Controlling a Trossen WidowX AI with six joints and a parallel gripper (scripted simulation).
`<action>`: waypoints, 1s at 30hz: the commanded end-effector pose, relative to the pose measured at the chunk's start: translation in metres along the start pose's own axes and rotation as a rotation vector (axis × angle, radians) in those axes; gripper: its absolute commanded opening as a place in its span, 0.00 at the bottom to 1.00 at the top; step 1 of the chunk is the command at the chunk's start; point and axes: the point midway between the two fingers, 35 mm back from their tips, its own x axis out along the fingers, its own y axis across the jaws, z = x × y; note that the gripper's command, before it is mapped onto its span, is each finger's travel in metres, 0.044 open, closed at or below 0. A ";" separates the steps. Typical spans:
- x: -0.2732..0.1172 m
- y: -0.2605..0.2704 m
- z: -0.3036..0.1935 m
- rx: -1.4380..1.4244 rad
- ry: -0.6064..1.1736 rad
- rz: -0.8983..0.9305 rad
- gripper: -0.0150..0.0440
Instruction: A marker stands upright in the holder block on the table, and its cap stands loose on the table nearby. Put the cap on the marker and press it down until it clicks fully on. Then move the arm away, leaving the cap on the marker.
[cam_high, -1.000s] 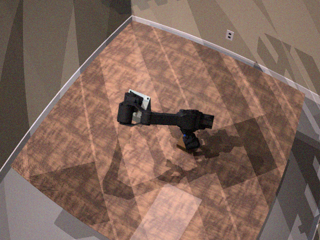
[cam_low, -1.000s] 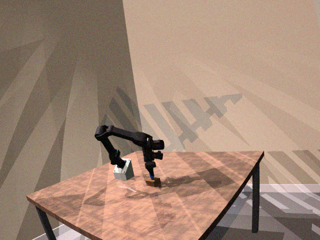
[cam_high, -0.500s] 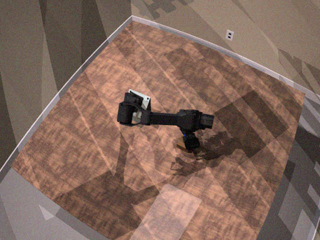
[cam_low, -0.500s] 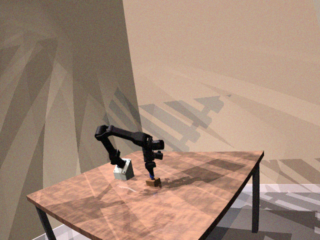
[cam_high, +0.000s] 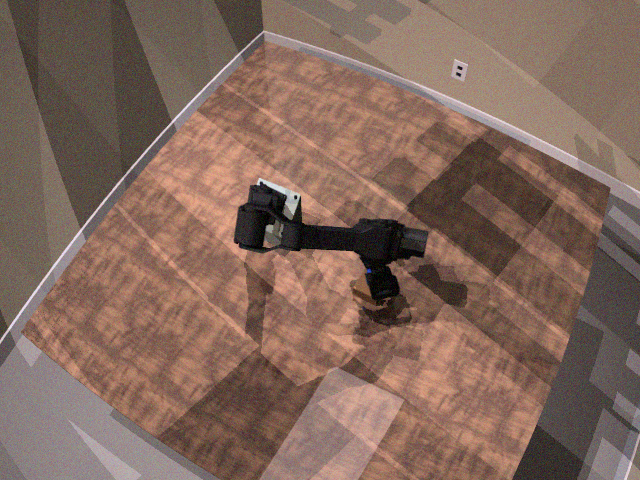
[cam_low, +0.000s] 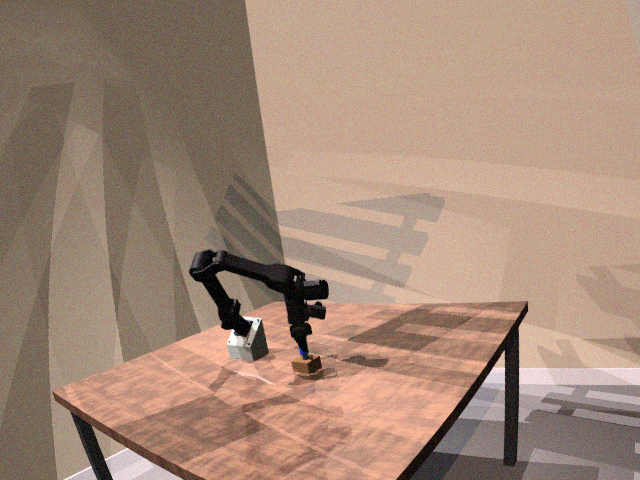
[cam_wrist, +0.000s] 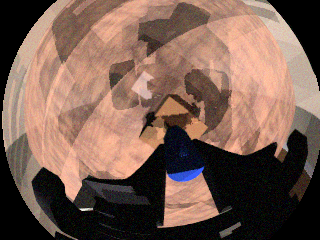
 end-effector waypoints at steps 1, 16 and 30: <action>0.000 0.000 0.000 0.000 0.000 0.000 0.48; -0.009 0.000 0.001 0.000 -0.001 0.001 1.00; -0.070 0.001 0.000 0.326 0.000 0.001 0.78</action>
